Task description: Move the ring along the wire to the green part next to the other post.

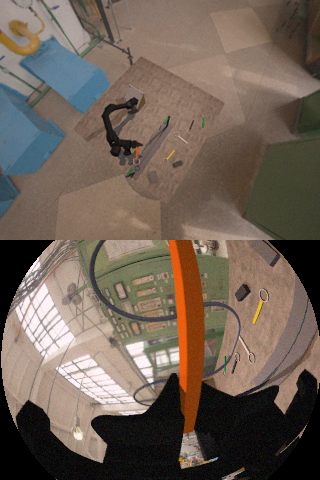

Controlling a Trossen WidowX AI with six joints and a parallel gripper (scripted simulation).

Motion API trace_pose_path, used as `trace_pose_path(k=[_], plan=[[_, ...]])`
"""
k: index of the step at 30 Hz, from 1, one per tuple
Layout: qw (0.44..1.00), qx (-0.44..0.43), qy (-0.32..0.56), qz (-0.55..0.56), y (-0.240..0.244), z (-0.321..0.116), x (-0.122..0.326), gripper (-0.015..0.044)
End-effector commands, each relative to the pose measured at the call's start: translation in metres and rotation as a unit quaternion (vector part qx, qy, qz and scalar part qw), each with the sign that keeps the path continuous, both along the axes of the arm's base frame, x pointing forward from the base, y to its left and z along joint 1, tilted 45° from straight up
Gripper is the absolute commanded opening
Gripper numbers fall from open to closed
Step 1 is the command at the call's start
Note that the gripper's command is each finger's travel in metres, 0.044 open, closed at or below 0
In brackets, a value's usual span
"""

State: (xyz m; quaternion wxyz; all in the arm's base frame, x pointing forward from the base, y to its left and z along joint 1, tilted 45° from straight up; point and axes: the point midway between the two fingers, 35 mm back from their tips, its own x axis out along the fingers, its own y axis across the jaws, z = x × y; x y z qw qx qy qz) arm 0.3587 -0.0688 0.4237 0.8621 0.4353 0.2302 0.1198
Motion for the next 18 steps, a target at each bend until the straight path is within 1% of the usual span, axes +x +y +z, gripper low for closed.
trace_pose_path(k=[1,7,18], plan=[[1.000,-0.005,-0.001,-0.001,0.0013,0.0050,-0.0002,-0.0150],[0.999,-0.038,-0.001,-0.002,0.0002,0.0045,-0.0002,-0.0150],[0.991,-0.133,-0.003,-0.005,-0.0074,-0.0027,0.0002,-0.0150]])
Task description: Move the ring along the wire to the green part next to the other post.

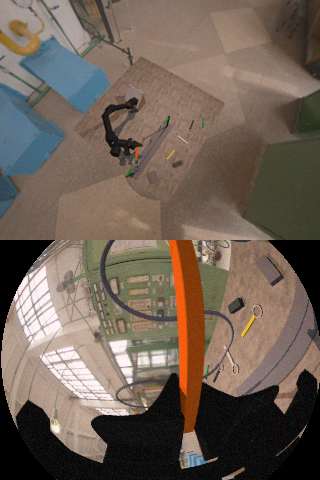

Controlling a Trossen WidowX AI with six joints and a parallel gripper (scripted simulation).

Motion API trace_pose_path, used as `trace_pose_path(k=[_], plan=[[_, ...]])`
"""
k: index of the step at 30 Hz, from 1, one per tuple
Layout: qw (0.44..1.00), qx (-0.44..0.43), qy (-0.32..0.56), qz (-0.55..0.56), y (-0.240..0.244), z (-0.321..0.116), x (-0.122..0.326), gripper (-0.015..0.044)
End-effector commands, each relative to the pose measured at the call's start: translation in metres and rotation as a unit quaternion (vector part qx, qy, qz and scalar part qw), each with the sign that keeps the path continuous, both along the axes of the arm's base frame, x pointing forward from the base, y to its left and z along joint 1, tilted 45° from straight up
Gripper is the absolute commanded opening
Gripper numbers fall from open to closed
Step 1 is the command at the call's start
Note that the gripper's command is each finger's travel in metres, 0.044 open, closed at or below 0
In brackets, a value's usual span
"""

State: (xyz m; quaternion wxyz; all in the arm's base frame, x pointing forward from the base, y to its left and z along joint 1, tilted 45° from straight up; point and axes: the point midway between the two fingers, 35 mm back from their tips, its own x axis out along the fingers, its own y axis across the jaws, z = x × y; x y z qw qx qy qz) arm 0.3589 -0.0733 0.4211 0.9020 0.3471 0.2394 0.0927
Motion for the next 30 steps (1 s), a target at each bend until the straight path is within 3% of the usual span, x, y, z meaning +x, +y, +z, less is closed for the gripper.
trace_pose_path(k=[1,30], plan=[[0.999,-0.044,-0.003,-0.001,-0.004,-0.001,0.000,-0.0150],[0.930,-0.367,-0.009,-0.014,-0.044,-0.015,0.002,-0.0150]])
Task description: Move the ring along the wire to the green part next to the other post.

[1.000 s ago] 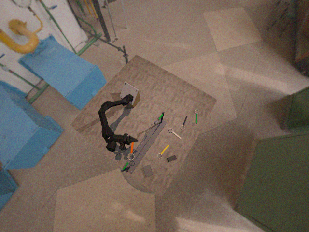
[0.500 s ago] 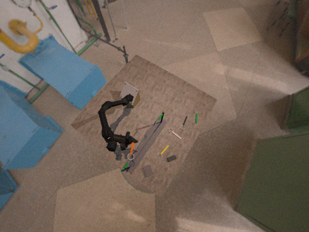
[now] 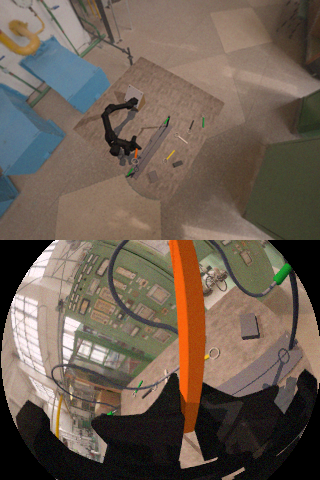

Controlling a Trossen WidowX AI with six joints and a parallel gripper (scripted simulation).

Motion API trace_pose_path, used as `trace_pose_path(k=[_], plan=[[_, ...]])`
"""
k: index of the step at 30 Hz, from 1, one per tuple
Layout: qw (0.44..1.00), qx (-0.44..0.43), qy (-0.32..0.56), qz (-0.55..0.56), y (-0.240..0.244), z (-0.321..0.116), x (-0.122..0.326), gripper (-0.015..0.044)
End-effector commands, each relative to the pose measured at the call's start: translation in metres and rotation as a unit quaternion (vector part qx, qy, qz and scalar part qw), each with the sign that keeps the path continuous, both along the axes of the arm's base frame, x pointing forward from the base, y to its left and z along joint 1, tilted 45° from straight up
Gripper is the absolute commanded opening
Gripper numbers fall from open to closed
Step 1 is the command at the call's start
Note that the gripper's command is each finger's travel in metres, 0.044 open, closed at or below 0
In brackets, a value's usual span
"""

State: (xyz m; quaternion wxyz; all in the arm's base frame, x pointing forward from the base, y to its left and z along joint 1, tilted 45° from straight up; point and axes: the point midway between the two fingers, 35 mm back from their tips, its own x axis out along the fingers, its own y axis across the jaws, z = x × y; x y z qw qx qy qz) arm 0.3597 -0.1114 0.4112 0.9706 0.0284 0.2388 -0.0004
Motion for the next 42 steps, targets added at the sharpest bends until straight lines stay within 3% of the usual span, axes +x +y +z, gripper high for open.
trace_pose_path(k=[1,21,42], plan=[[0.999,-0.047,0.005,-0.003,-0.007,-0.005,0.001,-0.0150],[0.961,-0.276,-0.004,-0.015,-0.036,0.002,0.002,-0.0150],[0.867,-0.498,-0.016,-0.026,-0.060,0.022,0.002,-0.0150]])
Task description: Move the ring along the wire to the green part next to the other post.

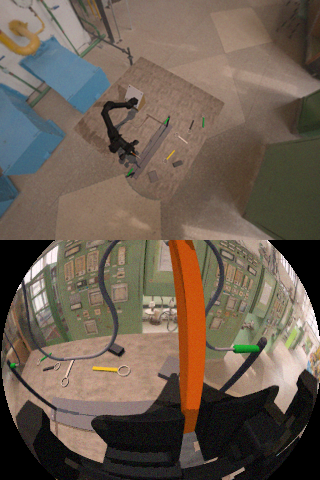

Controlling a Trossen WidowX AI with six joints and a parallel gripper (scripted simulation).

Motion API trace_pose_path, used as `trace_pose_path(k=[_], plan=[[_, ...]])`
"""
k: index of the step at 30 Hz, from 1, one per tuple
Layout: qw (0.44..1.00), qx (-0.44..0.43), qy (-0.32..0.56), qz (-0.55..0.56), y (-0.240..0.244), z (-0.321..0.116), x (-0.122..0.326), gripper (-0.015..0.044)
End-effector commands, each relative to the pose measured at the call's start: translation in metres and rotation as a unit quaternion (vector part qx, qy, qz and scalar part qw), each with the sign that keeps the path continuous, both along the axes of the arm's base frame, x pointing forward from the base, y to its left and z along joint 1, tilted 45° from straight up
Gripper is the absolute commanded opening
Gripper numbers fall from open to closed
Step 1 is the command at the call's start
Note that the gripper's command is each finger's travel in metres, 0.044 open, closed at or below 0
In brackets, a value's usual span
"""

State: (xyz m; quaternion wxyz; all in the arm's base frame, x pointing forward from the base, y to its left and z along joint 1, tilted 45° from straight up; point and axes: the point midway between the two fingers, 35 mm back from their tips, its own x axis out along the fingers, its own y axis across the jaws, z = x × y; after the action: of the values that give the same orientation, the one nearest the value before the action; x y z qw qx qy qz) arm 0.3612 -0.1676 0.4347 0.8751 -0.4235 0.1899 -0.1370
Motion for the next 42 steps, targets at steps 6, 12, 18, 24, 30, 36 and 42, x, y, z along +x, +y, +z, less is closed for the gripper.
trace_pose_path(k=[6,12,18,24,30,36,42], plan=[[0.995,-0.097,0.000,-0.006,-0.008,0.005,0.001,-0.0150],[0.988,-0.156,-0.004,-0.008,-0.012,0.012,0.000,-0.0150],[0.977,-0.212,-0.007,-0.010,-0.014,0.019,0.000,-0.0150],[0.965,-0.260,-0.011,-0.011,-0.015,0.025,0.000,-0.0150],[0.954,-0.298,-0.014,-0.013,-0.016,0.031,0.000,-0.0150],[0.943,-0.332,-0.017,-0.013,-0.016,0.035,0.000,-0.0150],[0.930,-0.366,-0.020,-0.014,-0.016,0.040,0.000,-0.0150]])
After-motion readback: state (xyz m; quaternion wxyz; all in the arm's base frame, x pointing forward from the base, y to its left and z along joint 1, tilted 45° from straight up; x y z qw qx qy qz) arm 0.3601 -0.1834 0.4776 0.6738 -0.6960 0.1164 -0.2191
